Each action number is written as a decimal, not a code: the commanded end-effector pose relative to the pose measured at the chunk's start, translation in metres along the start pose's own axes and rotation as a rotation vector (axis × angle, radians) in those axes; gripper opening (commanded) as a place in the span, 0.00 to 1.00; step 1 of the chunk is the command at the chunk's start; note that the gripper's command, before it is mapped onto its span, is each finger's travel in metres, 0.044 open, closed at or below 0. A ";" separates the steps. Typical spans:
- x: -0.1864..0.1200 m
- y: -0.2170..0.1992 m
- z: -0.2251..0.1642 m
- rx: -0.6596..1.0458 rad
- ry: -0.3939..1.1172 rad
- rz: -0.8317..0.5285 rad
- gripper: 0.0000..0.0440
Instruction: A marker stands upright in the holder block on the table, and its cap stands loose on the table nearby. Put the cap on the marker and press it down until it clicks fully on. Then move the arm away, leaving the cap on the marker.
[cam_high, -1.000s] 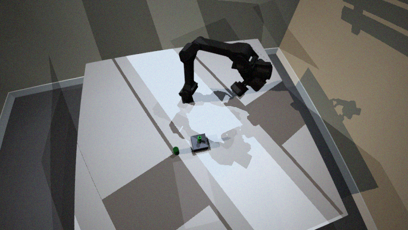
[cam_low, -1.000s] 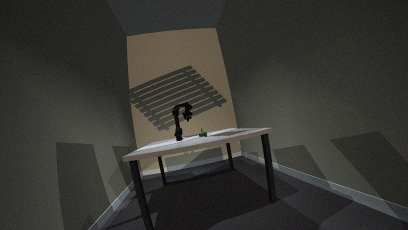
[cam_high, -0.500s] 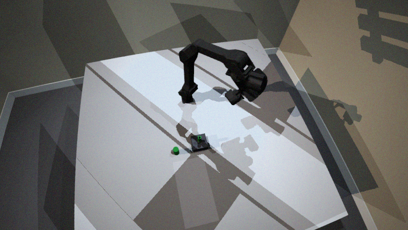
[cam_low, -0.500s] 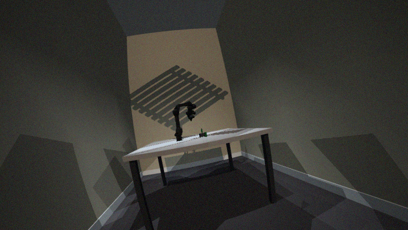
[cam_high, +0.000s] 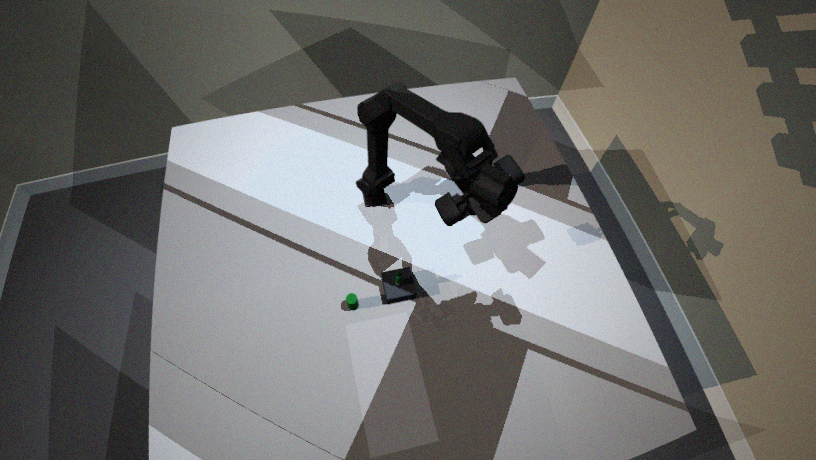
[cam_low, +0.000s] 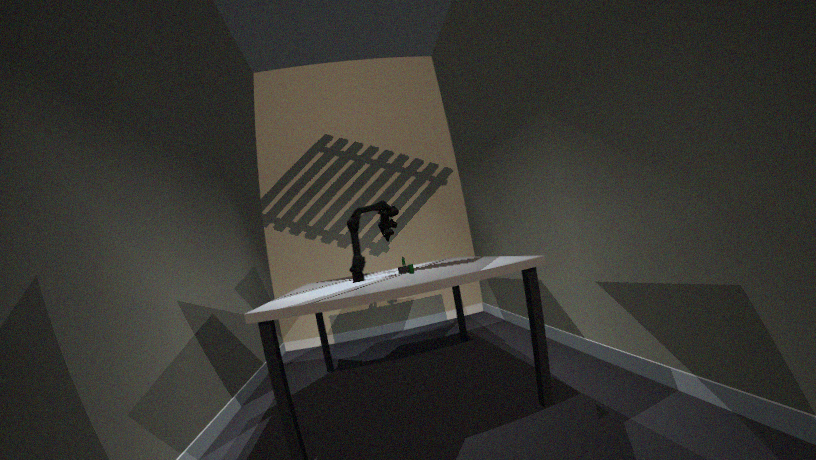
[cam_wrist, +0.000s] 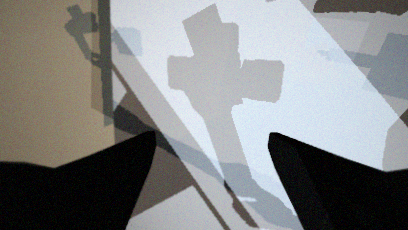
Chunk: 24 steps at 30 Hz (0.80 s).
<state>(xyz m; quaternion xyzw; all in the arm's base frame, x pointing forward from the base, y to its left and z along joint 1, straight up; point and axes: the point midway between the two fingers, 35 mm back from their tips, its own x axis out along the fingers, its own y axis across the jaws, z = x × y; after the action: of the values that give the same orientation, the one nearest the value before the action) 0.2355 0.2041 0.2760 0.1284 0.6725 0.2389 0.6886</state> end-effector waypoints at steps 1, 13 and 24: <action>-0.006 -0.012 0.008 0.024 -0.014 -0.008 0.76; -0.021 -0.049 0.026 0.103 -0.054 -0.038 0.76; -0.035 -0.085 0.040 0.177 -0.086 -0.072 0.75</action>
<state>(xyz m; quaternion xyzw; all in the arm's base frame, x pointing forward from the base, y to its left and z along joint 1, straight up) 0.2838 0.1302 0.2675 0.1719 0.6657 0.1592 0.7085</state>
